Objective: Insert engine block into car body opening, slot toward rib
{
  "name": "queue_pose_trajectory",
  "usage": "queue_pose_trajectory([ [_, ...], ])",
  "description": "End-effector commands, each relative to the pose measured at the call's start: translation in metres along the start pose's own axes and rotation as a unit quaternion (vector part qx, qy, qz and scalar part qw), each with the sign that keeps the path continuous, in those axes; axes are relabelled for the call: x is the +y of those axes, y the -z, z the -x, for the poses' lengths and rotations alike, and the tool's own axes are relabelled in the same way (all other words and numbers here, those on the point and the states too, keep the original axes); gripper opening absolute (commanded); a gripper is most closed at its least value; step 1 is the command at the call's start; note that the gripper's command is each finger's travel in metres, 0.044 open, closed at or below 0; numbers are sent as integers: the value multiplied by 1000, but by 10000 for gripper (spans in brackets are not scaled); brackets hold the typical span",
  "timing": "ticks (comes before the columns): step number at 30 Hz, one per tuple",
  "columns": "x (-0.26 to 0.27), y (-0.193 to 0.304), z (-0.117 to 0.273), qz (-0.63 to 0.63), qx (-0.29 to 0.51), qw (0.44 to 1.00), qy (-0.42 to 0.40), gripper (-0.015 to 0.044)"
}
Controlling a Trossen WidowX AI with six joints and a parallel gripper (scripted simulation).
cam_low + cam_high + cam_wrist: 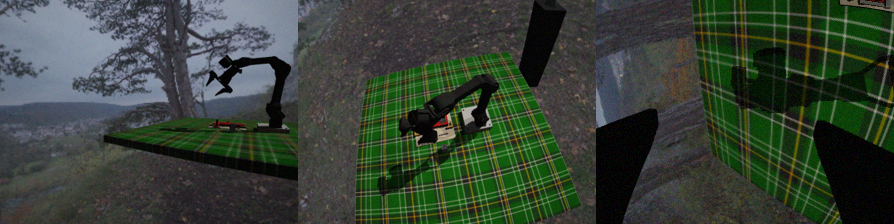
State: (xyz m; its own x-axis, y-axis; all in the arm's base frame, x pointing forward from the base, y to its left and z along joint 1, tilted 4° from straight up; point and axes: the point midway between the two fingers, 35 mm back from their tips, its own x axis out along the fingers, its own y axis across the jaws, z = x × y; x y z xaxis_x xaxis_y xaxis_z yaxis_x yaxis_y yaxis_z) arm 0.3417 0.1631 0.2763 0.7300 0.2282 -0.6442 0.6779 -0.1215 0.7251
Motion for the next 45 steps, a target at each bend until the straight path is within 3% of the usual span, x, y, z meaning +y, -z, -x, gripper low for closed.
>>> queue_pose_trajectory([
  [1,-22,-6,-10,22,-9,999,47,440],
  [14,-104,-29,-23,57,-41,969,235,440],
  [24,-169,-49,-7,62,-64,917,389,440],
  [45,-210,-56,-40,61,-66,913,399,440],
])
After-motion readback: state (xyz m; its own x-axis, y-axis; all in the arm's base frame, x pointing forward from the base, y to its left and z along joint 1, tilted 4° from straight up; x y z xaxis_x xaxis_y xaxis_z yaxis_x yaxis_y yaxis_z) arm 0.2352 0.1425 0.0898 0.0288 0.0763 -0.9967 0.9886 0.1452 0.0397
